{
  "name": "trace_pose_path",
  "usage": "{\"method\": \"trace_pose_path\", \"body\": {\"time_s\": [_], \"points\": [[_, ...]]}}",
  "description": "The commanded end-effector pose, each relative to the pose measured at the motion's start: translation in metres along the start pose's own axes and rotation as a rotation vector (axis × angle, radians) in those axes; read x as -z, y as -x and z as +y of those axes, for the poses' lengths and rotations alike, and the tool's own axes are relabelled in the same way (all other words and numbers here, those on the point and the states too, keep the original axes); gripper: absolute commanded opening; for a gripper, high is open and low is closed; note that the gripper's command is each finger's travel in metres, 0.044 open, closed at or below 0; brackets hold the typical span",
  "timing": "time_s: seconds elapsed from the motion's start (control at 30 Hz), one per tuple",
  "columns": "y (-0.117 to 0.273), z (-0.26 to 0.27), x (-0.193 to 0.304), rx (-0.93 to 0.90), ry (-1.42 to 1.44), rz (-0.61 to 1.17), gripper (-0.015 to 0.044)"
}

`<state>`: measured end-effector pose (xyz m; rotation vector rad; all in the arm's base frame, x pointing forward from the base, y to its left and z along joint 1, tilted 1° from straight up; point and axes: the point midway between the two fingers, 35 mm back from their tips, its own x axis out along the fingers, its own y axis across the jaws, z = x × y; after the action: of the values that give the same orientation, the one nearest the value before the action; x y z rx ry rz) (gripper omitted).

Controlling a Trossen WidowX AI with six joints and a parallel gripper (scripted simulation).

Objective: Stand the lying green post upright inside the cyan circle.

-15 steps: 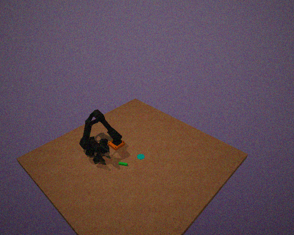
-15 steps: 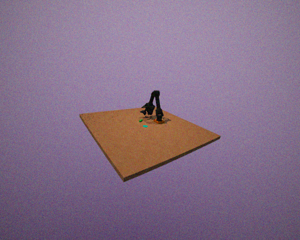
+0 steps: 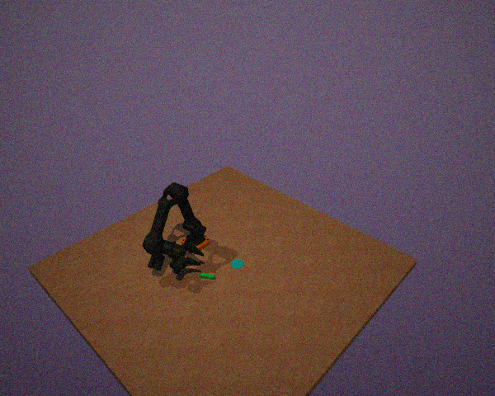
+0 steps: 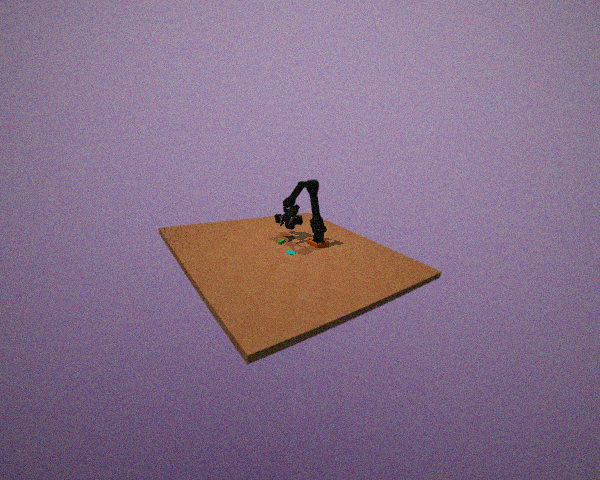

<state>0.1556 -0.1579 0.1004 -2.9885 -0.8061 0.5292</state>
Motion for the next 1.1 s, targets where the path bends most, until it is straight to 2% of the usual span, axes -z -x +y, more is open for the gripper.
{"method": "trace_pose_path", "body": {"time_s": [0.0, 0.27, 0.43, 0.53, 0.6, 1.07], "points": [[-0.028, -0.020, 0.002, 0.532, 1.000, -0.271, 0.0233], [-0.043, -0.013, 0.029, 1.279, 2.065, -0.320, 0.0233], [-0.049, -0.007, 0.052, 1.614, 2.431, -0.274, 0.0233], [-0.051, -0.005, 0.062, 1.751, 2.561, -0.228, 0.0233], [-0.052, -0.005, 0.066, 1.797, 2.600, -0.218, 0.0233], [-0.052, -0.005, 0.066, 1.797, 2.600, -0.218, 0.0233]]}}
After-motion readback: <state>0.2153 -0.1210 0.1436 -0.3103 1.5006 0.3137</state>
